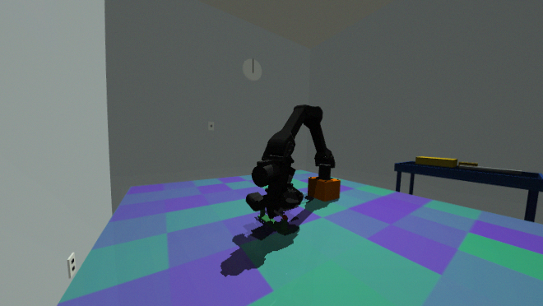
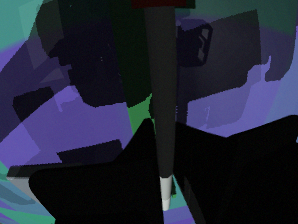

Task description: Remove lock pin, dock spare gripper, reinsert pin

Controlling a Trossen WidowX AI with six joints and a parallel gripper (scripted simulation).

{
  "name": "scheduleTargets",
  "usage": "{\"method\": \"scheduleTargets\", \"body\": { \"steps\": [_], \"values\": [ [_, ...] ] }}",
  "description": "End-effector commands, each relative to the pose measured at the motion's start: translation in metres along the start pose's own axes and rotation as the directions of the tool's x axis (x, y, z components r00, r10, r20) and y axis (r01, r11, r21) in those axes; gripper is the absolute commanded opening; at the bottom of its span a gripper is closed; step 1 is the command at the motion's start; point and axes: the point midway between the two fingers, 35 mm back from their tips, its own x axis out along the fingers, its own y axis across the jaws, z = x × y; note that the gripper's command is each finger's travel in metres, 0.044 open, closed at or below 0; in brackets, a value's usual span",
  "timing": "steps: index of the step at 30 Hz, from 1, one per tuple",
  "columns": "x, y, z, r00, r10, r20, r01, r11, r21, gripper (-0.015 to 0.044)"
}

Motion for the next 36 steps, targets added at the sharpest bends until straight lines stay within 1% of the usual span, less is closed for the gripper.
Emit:
{"method": "scheduleTargets", "body": {
  "steps": [1, 14, 16, 18, 26, 27, 28, 36],
  "values": [
    [-0.011, -0.002, -0.003, 1.000, -0.007, -0.002, 0.007, 1.000, -0.001, 0.0000],
    [-0.064, -0.001, -0.017, 1.000, -0.007, -0.002, 0.007, 1.000, -0.001, 0.0000],
    [-0.058, -0.001, -0.015, 1.000, -0.006, 0.002, 0.006, 1.000, 0.000, 0.0007],
    [-0.058, -0.001, -0.015, 1.000, -0.006, 0.002, 0.006, 1.000, 0.000, 0.0000],
    [-0.058, -0.001, -0.015, 1.000, -0.006, 0.002, 0.006, 1.000, 0.000, 0.0000],
    [-0.059, -0.001, -0.015, 1.000, -0.008, 0.003, 0.008, 1.000, 0.001, 0.0007],
    [-0.060, 0.000, -0.014, 1.000, -0.008, 0.003, 0.008, 1.000, 0.001, 0.0000],
    [-0.068, 0.023, -0.009, 1.000, -0.007, 0.004, 0.007, 1.000, -0.001, 0.0000]
  ]
}}
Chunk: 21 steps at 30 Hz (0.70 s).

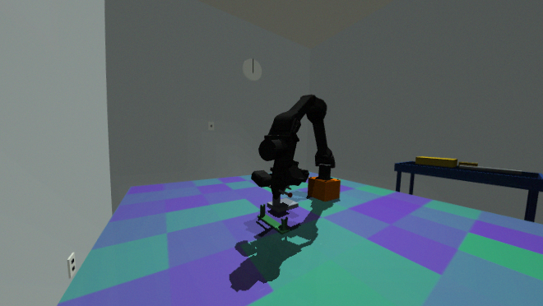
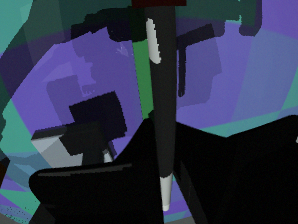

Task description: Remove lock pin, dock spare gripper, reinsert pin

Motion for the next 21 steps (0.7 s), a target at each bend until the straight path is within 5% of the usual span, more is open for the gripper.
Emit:
{"method": "scheduleTargets", "body": {
  "steps": [1, 21],
  "values": [
    [-0.002, 0.012, 0.004, 1.000, 0.005, 0.002, -0.005, 1.000, -0.002, 0.0000],
    [-0.017, 0.073, 0.011, 1.000, 0.009, 0.003, -0.008, 1.000, -0.007, 0.0000]
  ]
}}
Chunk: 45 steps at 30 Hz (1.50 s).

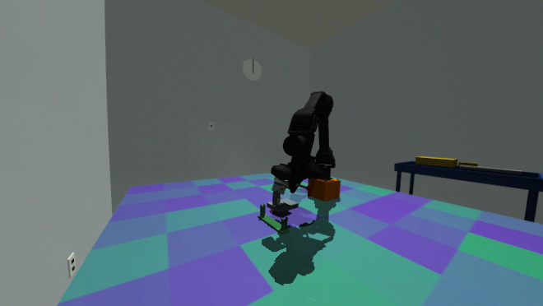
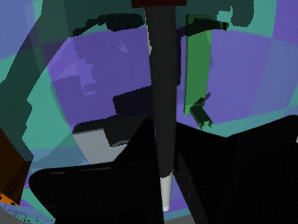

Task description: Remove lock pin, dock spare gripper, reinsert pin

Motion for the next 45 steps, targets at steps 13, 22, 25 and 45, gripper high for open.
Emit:
{"method": "scheduleTargets", "body": {
  "steps": [13, 22, 25, 45],
  "values": [
    [0.016, 0.026, 0.007, 1.000, 0.005, 0.002, -0.005, 1.000, -0.002, 0.0000],
    [0.051, 0.029, 0.015, 1.000, -0.003, 0.004, 0.003, 1.000, 0.001, 0.0000],
    [0.050, 0.028, 0.014, 1.000, -0.001, 0.005, 0.001, 1.000, 0.001, 0.0000],
    [0.051, 0.026, 0.001, 1.000, -0.010, 0.006, 0.010, 1.000, 0.004, 0.0000]
  ]
}}
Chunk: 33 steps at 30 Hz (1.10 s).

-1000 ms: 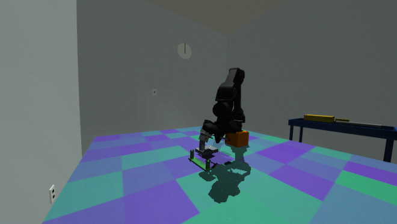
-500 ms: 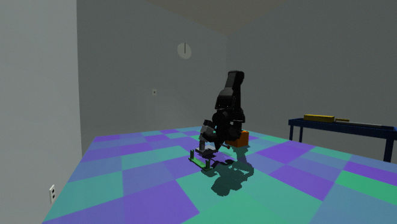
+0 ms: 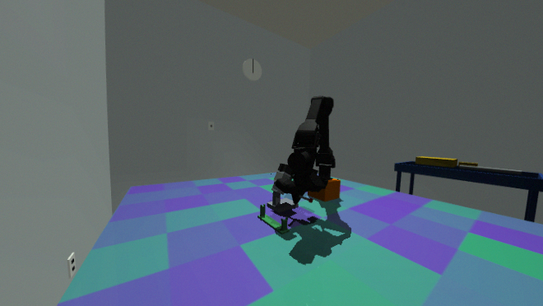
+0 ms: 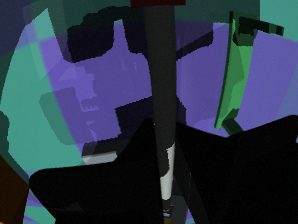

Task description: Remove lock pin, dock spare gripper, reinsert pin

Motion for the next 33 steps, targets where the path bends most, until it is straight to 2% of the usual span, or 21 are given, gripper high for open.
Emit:
{"method": "scheduleTargets", "body": {
  "steps": [1, 33],
  "values": [
    [0.001, -0.001, -0.003, 1.000, -0.001, -0.004, 0.001, 1.000, -0.001, 0.0000],
    [0.005, 0.001, -0.017, 1.000, -0.007, -0.003, 0.007, 1.000, 0.001, 0.0000]
  ]
}}
